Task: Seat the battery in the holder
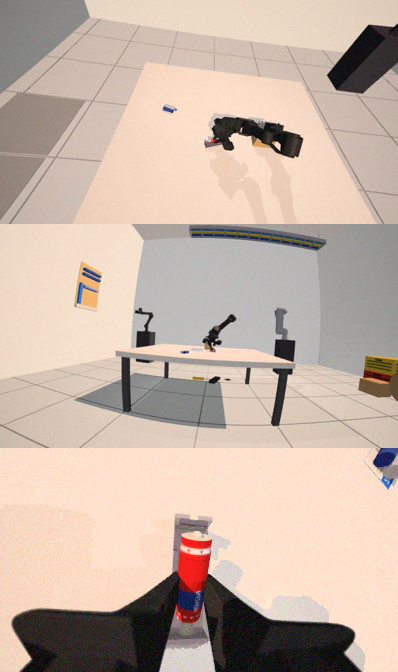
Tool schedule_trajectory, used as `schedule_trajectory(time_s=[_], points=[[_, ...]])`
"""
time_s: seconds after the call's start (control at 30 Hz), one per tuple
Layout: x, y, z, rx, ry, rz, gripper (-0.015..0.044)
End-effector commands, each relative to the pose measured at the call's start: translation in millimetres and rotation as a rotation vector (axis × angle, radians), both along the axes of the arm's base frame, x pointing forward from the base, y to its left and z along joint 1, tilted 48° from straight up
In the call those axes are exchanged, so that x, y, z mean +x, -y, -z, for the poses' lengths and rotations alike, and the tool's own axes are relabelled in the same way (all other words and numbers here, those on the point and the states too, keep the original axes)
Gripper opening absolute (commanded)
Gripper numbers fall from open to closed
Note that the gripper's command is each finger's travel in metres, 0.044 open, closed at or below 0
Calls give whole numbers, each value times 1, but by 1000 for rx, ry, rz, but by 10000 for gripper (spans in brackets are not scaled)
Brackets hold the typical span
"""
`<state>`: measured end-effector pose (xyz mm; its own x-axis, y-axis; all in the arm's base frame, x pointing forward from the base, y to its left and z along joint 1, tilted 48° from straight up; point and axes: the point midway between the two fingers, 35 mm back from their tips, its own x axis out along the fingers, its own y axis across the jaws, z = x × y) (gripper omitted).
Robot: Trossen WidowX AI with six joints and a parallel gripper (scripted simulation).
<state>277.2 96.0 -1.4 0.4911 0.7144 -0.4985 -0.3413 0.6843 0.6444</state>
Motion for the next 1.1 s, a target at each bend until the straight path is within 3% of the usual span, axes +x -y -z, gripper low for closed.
schedule_trajectory(time_s=[0.0, 1.07], points=[[-7, 0, 3, -3, -12, -1, 63], [8, -1, 10, -74, -75, -74, 63]])
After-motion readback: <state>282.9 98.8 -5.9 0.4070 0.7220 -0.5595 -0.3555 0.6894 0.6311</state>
